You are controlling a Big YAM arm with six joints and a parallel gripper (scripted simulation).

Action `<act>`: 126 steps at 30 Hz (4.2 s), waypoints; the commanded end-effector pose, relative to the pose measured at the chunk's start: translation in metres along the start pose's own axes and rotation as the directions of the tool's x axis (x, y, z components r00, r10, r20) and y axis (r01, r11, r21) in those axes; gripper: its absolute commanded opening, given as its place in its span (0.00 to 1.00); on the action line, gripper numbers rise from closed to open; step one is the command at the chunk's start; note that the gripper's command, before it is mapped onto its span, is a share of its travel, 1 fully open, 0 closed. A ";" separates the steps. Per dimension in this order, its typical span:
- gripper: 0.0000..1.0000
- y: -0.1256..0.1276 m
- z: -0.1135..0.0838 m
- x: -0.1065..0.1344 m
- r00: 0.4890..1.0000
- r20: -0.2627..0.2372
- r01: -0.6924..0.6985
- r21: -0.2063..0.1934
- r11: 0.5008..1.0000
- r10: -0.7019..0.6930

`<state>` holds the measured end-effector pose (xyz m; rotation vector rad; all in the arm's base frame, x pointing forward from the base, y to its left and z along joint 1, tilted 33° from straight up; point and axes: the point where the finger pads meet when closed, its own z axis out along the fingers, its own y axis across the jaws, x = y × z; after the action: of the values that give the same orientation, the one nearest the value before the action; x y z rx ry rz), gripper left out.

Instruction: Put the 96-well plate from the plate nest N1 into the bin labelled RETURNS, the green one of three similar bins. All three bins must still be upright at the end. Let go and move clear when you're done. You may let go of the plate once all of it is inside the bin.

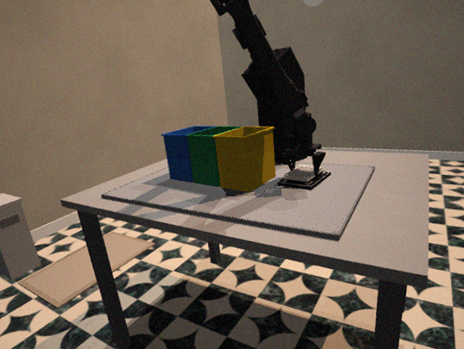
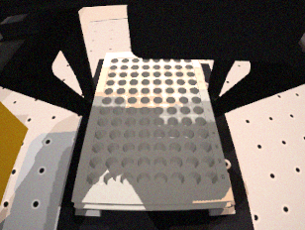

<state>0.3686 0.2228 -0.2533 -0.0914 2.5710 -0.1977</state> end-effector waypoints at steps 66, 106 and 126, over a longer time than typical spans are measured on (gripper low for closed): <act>0.00 0.003 -0.113 0.002 1.000 0.005 0.006 -0.010 1.000 -0.006; 0.00 0.004 -0.169 0.000 1.000 0.008 0.003 -0.013 1.000 -0.003; 0.00 0.004 -0.199 0.000 1.000 0.008 0.003 -0.014 1.000 -0.003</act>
<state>0.2706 0.2473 -0.0959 -0.0948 2.5680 -0.1909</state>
